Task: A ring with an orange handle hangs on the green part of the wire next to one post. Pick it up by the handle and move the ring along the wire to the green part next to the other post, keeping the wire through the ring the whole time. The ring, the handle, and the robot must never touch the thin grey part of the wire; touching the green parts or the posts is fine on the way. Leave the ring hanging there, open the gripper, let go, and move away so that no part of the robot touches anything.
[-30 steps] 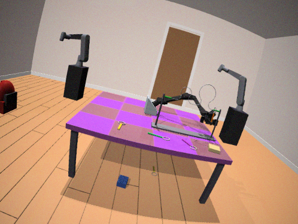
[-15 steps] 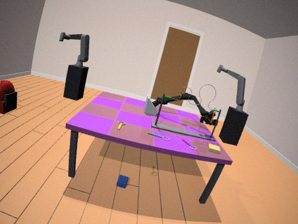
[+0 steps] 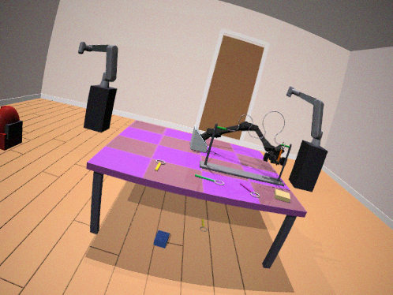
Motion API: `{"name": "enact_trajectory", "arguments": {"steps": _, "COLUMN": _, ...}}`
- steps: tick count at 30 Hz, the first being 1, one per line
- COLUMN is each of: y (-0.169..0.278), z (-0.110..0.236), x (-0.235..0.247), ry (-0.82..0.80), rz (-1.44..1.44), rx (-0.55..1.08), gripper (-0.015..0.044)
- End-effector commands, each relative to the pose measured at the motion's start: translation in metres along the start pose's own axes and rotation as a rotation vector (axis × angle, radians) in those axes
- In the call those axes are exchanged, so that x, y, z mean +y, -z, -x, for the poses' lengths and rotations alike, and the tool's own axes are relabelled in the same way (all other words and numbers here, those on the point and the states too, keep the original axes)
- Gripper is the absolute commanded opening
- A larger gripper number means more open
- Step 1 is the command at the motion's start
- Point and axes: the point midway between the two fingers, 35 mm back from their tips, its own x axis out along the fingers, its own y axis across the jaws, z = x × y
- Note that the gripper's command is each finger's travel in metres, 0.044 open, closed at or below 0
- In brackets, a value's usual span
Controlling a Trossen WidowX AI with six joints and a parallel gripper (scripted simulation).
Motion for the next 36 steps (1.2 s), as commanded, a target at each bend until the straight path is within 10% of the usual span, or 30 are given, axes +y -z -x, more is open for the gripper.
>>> {"name": "enact_trajectory", "arguments": {"steps": 1, "y": -0.002, "z": 0.008, "x": -0.003, "ry": -0.003, "rz": -0.007, "rx": 0.063, "gripper": -0.0150}}
{"name": "enact_trajectory", "arguments": {"steps": 36, "y": -0.017, "z": 0.057, "x": -0.051, "ry": 0.034, "rz": 0.108, "rx": 0.481, "gripper": -0.0150}}
